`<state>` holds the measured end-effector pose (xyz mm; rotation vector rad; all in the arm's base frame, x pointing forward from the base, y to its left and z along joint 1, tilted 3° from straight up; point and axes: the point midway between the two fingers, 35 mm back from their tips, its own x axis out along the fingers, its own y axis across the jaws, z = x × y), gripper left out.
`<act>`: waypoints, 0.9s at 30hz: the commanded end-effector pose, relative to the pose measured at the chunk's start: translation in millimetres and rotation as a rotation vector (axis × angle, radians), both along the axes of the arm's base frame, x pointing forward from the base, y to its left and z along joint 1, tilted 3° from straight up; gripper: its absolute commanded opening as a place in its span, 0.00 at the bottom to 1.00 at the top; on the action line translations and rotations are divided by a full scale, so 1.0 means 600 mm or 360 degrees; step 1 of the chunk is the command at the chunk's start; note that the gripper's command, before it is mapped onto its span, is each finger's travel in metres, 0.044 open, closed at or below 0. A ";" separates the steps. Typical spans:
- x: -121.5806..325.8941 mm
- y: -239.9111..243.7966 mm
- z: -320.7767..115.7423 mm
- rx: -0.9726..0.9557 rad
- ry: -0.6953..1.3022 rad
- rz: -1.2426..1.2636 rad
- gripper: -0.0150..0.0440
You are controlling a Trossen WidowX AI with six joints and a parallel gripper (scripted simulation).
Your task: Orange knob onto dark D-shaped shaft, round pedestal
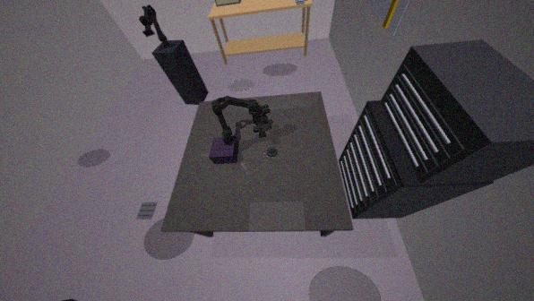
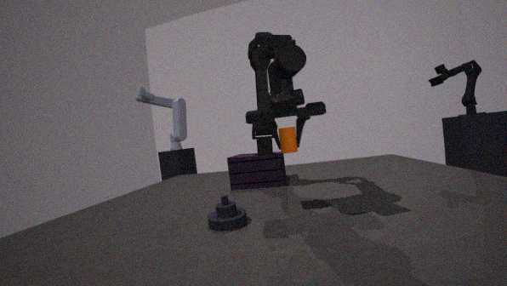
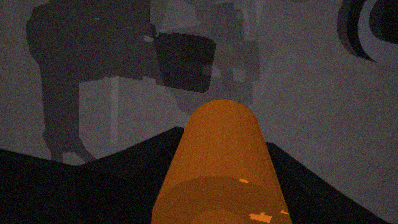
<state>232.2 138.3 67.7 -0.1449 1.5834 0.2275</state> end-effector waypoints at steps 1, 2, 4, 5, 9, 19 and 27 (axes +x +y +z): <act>0.020 -0.006 0.001 0.0004 -0.0023 0.0000 0.25; 0.024 -0.008 0.000 0.0004 -0.0022 -0.0002 0.25; 0.030 -0.013 -0.003 0.0004 -0.0021 -0.0005 0.25; 0.033 -0.015 -0.004 0.0005 -0.0020 -0.0007 0.25; 0.046 -0.025 -0.009 0.0006 -0.0018 -0.0013 0.25; 0.074 -0.051 -0.021 0.0013 -0.0007 -0.0030 0.25; 0.101 -0.074 -0.032 0.0020 -0.0029 -0.0063 0.25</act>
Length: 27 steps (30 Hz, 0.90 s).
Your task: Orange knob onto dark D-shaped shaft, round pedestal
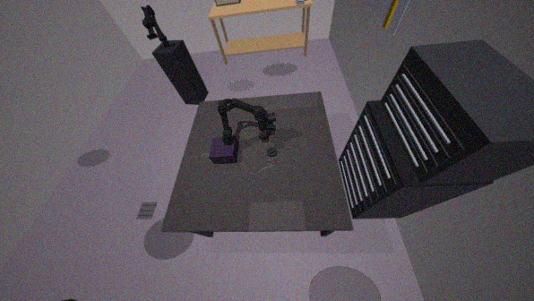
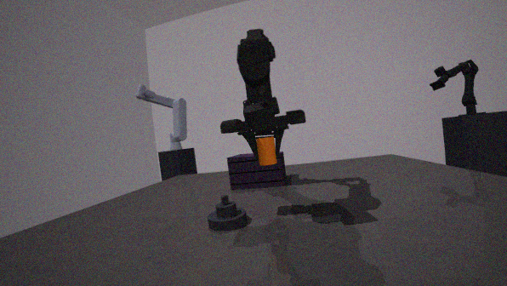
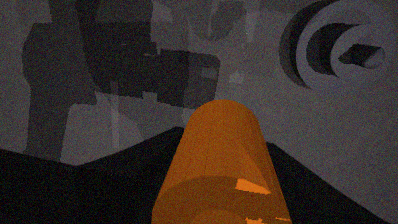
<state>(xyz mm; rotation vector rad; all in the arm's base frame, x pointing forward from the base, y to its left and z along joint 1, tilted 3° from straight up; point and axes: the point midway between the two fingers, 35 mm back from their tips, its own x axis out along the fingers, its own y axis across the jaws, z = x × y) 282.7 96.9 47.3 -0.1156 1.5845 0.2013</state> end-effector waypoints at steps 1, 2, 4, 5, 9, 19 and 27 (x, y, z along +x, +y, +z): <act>0.020 -0.008 0.001 0.0017 -0.0032 -0.0011 0.25; 0.023 -0.012 -0.001 0.0018 -0.0035 -0.0015 0.25; 0.030 -0.018 -0.004 0.0016 -0.0035 -0.0011 0.25; 0.033 -0.022 -0.005 0.0015 -0.0035 -0.0009 0.25; 0.046 -0.037 -0.011 0.0010 -0.0036 0.0001 0.25; 0.076 -0.076 -0.028 -0.0001 -0.0037 0.0025 0.25; 0.097 -0.111 -0.042 -0.0009 -0.0036 0.0044 0.25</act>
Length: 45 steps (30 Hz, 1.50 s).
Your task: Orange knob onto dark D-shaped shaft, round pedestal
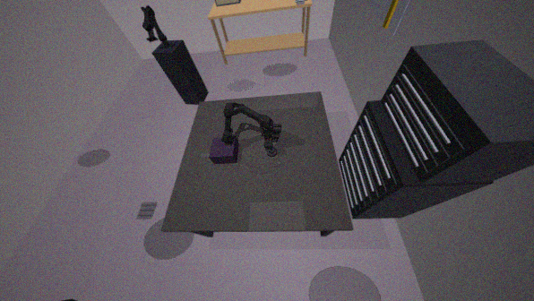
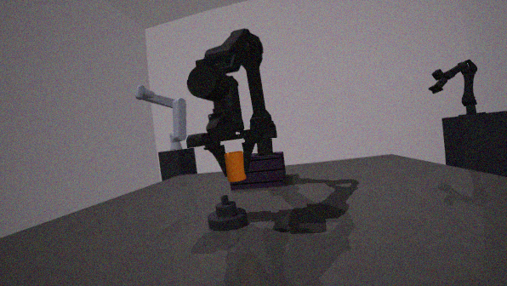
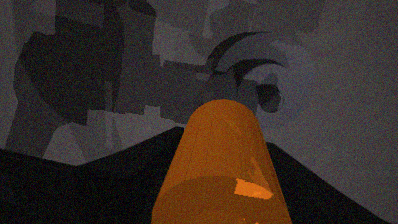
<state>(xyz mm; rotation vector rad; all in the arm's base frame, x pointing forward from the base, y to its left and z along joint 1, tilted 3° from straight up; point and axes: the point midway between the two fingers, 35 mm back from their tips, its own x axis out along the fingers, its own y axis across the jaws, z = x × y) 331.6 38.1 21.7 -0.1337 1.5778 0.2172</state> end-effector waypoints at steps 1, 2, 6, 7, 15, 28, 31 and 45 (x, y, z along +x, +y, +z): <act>0.018 -0.018 -0.001 -0.0009 -0.0027 0.0011 0.25; 0.020 -0.022 -0.003 -0.0010 -0.0027 0.0014 0.25; 0.029 -0.040 -0.011 -0.0013 -0.0026 0.0023 0.25; 0.030 -0.042 -0.012 -0.0014 -0.0025 0.0024 0.25; 0.031 -0.042 -0.030 -0.0014 -0.0025 0.0024 0.25; 0.032 -0.042 -0.048 -0.0014 -0.0025 0.0018 0.25; 0.033 -0.043 -0.046 -0.0014 -0.0025 0.0018 0.25; 0.041 -0.042 -0.049 -0.0014 -0.0026 0.0018 0.25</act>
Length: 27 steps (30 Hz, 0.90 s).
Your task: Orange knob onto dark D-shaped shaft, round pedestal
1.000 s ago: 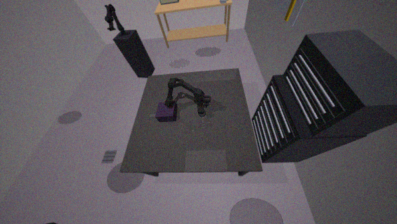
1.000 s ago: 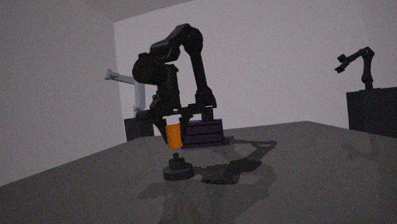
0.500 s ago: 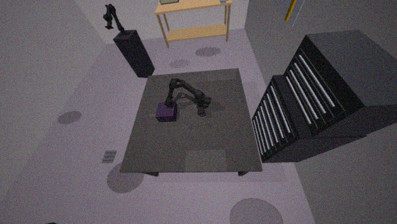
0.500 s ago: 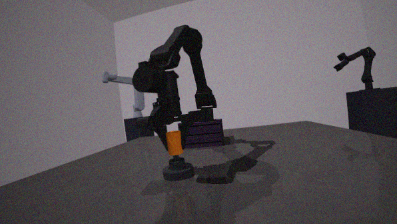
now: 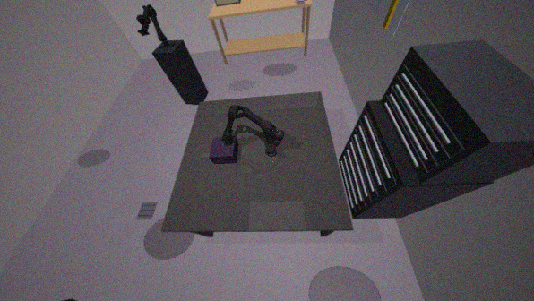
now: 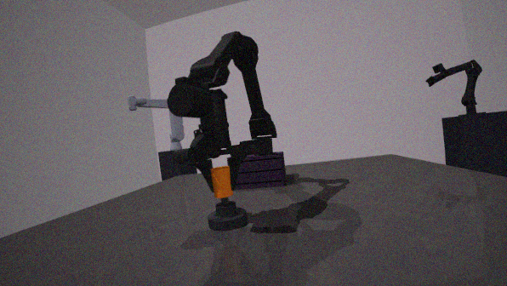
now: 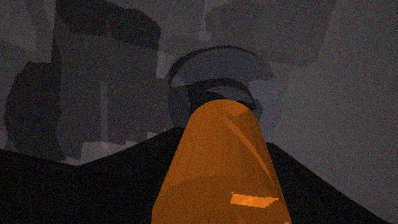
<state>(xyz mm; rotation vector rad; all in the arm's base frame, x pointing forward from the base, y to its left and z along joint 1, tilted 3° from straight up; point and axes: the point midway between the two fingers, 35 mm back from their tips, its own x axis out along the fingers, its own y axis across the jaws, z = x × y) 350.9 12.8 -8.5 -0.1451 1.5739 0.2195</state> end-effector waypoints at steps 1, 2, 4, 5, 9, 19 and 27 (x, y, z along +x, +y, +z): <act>0.008 0.000 -0.002 -0.0005 -0.0019 0.0004 0.25; 0.008 0.000 -0.003 -0.0005 -0.0019 0.0004 0.25; 0.008 0.001 -0.005 -0.0005 -0.0019 0.0004 0.25; 0.008 0.000 -0.004 -0.0005 -0.0019 0.0004 0.25; 0.008 0.000 -0.004 -0.0005 -0.0019 0.0004 0.25; 0.005 0.000 0.004 -0.0005 -0.0020 0.0045 0.25; -0.001 -0.001 0.006 -0.0002 -0.0033 0.0337 0.25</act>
